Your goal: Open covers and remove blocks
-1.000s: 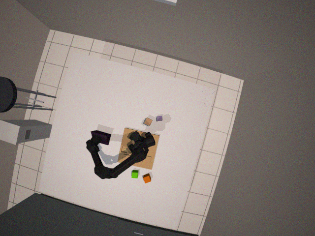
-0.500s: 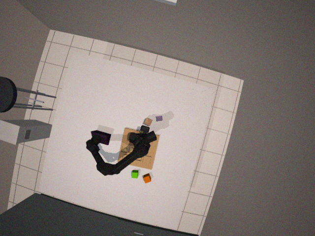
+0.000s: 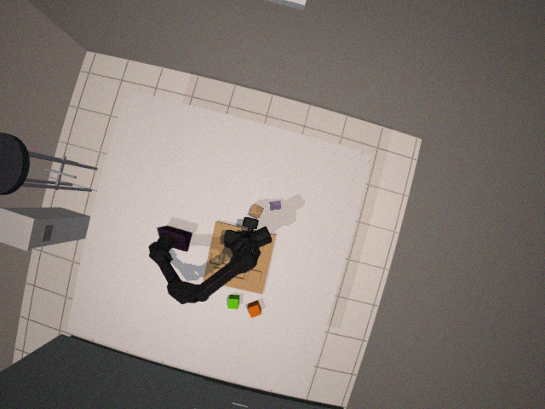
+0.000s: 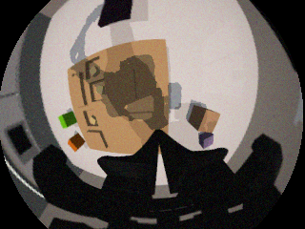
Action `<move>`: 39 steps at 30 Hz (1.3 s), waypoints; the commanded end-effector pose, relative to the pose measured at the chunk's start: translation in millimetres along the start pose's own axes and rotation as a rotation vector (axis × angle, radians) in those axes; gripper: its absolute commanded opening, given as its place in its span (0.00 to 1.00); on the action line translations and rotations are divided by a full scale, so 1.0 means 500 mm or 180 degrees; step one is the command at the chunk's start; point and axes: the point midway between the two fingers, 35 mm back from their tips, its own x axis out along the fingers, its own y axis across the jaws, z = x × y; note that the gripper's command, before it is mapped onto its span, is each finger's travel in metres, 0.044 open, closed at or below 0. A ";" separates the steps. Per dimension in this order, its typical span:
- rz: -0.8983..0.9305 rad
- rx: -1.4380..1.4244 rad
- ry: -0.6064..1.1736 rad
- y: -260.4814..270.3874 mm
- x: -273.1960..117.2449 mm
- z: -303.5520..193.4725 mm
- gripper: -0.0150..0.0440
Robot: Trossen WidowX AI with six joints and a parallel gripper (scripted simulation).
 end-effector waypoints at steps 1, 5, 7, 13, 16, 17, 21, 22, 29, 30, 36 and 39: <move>-0.0007 -0.0016 -0.0007 -0.001 0.000 0.000 0.25; -0.0007 -0.0016 -0.0007 -0.001 0.000 0.000 0.25; -0.0007 -0.0016 -0.0007 -0.001 0.000 0.000 0.25; -0.0007 -0.0016 -0.0007 -0.001 0.005 0.000 0.25; -0.0007 -0.0016 -0.0007 -0.001 0.010 0.000 0.25; -0.0007 -0.0016 -0.0007 -0.001 0.012 -0.001 0.25; -0.0007 -0.0016 -0.0006 -0.001 0.020 -0.001 0.25; -0.0007 -0.0016 -0.0006 -0.002 0.022 -0.001 0.25; -0.0007 -0.0015 -0.0006 -0.002 0.036 -0.002 0.25; -0.0007 -0.0015 -0.0006 -0.002 0.038 -0.002 0.25; -0.0006 -0.0015 -0.0006 -0.002 0.050 -0.002 0.25; -0.0006 -0.0015 -0.0005 -0.002 0.056 -0.002 0.25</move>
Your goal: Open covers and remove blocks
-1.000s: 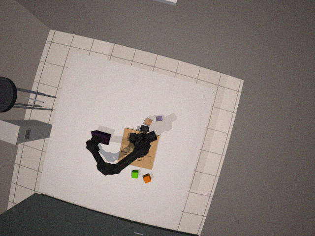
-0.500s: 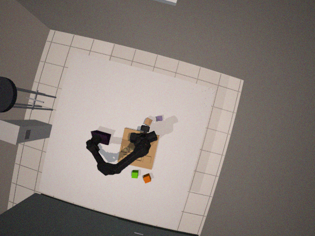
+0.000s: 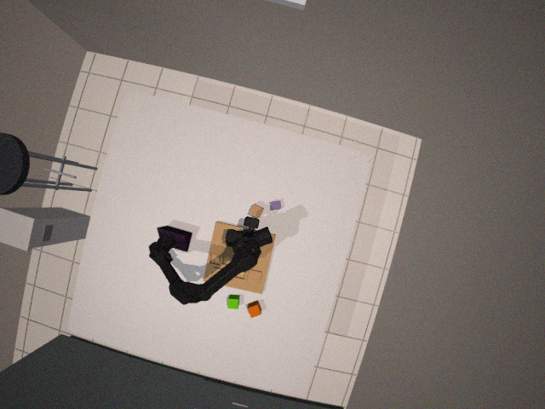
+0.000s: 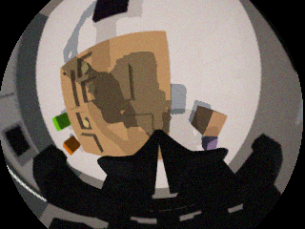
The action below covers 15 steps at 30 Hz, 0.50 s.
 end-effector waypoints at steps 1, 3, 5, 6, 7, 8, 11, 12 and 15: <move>0.0019 -0.0021 -0.0012 0.001 0.013 0.003 0.25; 0.0019 -0.0021 -0.0012 0.001 0.017 0.003 0.25; 0.0019 -0.0021 -0.0012 0.001 0.021 0.003 0.25; 0.0020 -0.0021 -0.0012 0.001 0.023 0.003 0.25; 0.0020 -0.0021 -0.0012 0.001 0.025 0.003 0.25; 0.0020 -0.0021 -0.0012 0.001 0.027 0.004 0.25; 0.0021 -0.0021 -0.0012 0.001 0.033 0.004 0.25; 0.0021 -0.0021 -0.0012 0.001 0.035 0.004 0.25; 0.0021 -0.0021 -0.0012 0.002 0.041 0.004 0.25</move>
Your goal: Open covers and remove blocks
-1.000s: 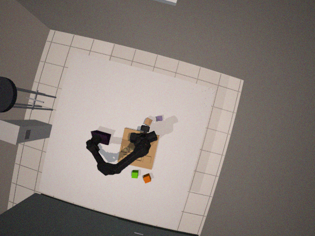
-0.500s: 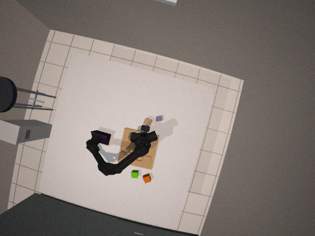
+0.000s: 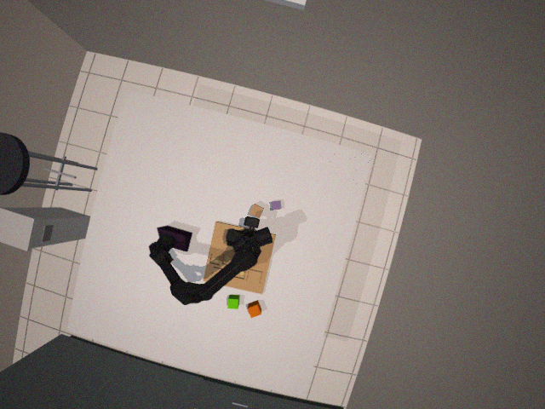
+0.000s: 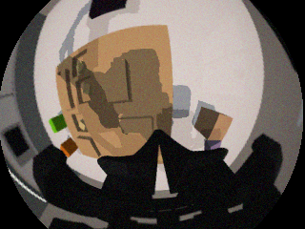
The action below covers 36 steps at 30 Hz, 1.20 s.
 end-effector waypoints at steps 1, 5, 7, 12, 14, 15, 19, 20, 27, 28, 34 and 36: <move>0.0019 -0.0021 -0.0013 0.001 0.013 0.004 0.25; 0.0020 -0.0021 -0.0013 0.002 0.021 0.004 0.25; 0.0020 -0.0021 -0.0013 0.002 0.025 0.005 0.25; 0.0022 -0.0021 -0.0013 0.002 0.035 0.005 0.25; 0.0022 -0.0021 -0.0013 0.002 0.038 0.006 0.25; 0.0023 -0.0021 -0.0013 0.002 0.040 0.006 0.25; 0.0023 -0.0021 -0.0013 0.004 0.043 0.007 0.25; 0.0023 -0.0021 -0.0013 0.005 0.043 0.007 0.25; 0.0025 -0.0021 -0.0014 0.020 0.043 0.011 0.25; 0.0025 -0.0021 -0.0014 0.023 0.043 0.012 0.25; 0.0027 -0.0022 -0.0015 0.038 0.043 0.017 0.25; 0.0027 -0.0022 -0.0015 0.042 0.043 0.018 0.25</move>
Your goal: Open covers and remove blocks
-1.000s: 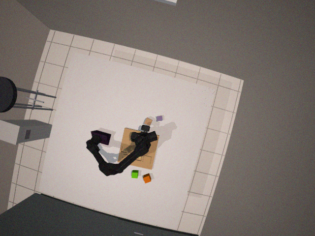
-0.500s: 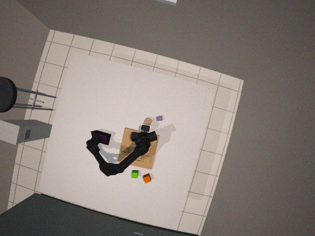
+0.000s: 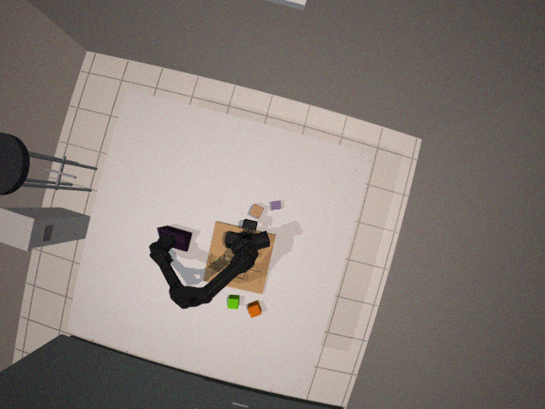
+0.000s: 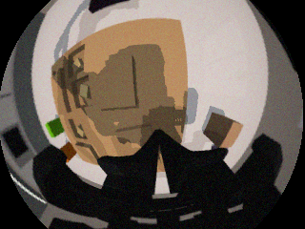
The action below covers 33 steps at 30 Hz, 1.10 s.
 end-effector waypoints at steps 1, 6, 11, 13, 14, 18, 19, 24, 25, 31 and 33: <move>0.0018 -0.0010 -0.0010 0.013 0.004 0.005 0.25; 0.0019 -0.0010 -0.0010 0.021 0.004 0.005 0.25; 0.0020 -0.0011 -0.0010 0.033 0.004 0.006 0.25; 0.0020 -0.0011 -0.0010 0.038 0.004 0.006 0.25; 0.0021 -0.0011 -0.0010 0.041 0.004 0.006 0.25; 0.0022 -0.0011 -0.0011 0.051 0.004 0.007 0.25; 0.0022 -0.0011 -0.0011 0.053 0.004 0.007 0.25; 0.0023 -0.0011 -0.0011 0.059 0.004 0.006 0.25; 0.0023 -0.0011 -0.0011 0.061 0.004 0.005 0.25; 0.0024 -0.0011 -0.0011 0.076 0.004 0.002 0.25; 0.0024 -0.0011 -0.0011 0.081 0.004 0.001 0.25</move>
